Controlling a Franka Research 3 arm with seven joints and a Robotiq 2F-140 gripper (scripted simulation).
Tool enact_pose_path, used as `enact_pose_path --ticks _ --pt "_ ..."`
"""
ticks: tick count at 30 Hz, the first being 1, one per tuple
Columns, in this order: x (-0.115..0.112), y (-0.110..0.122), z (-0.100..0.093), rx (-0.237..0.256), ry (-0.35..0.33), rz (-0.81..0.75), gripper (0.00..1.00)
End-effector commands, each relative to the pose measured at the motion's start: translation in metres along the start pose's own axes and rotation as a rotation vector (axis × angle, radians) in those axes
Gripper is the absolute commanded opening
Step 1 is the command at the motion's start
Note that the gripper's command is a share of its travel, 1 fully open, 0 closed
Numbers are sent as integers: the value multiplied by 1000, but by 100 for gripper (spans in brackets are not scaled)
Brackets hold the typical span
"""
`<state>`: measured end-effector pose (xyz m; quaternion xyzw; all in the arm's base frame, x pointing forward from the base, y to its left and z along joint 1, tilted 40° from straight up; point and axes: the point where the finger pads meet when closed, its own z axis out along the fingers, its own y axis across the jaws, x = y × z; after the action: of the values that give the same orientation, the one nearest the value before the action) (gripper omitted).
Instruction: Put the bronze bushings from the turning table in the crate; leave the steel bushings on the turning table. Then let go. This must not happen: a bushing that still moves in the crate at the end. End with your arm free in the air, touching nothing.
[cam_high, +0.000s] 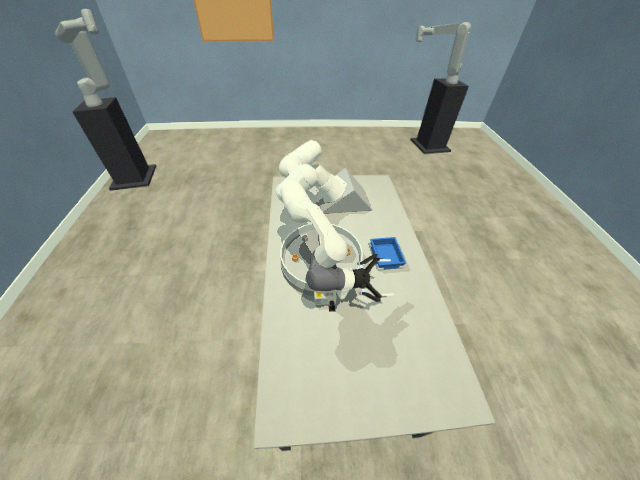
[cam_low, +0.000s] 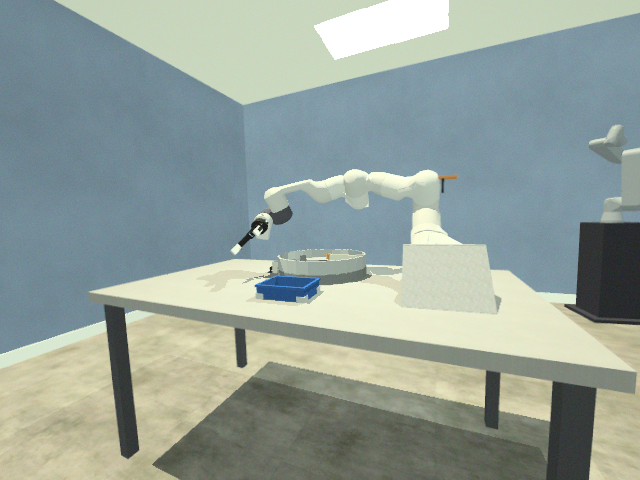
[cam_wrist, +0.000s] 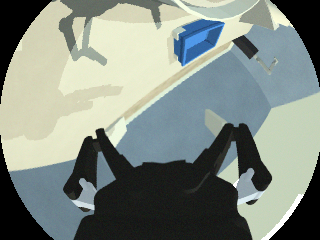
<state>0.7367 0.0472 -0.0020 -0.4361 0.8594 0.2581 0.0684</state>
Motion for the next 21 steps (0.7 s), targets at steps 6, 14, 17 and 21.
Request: enact_pose_path --ticks 6,14,17,21 --pt "7 35 -5 34 165 113 100" --pt "14 54 -13 70 254 182 100" --pt "18 66 -18 96 303 223 100" --pt "24 78 -26 128 353 267 100"
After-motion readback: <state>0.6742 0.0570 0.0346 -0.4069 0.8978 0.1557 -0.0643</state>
